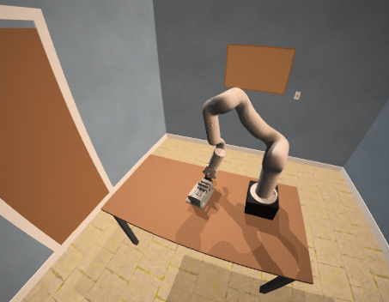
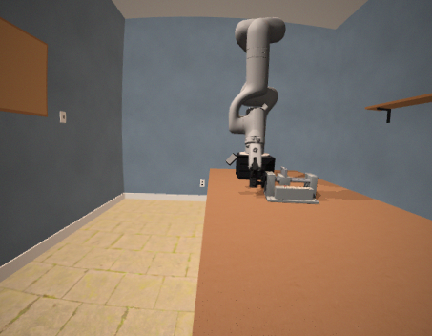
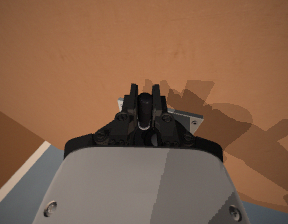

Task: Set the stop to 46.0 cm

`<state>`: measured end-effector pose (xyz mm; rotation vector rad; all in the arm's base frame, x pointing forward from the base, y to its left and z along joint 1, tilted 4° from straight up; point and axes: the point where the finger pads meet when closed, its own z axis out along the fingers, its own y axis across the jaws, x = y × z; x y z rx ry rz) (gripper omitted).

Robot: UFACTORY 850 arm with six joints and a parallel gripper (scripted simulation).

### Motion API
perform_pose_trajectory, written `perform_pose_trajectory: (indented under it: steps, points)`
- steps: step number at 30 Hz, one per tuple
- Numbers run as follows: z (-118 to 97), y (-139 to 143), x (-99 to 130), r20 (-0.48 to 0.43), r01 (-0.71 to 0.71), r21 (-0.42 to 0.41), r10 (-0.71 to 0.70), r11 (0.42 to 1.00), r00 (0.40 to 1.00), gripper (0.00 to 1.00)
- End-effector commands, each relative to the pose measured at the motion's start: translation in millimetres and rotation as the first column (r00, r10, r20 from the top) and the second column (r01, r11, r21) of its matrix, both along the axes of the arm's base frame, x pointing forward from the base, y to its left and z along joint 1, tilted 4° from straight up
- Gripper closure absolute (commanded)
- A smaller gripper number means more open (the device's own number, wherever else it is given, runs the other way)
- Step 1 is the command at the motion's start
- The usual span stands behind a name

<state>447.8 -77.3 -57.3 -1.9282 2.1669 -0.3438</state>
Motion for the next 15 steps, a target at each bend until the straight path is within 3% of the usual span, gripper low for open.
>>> perform_pose_trajectory:
  steps: [1,15]
  points:
    - [1.6,-0.2,1.3,0.001,0.000,0.000,0.000,1.000,1.000,0.94]
    - [4.2,-0.4,2.7,0.001,0.000,0.000,0.000,1.000,1.000,0.94]
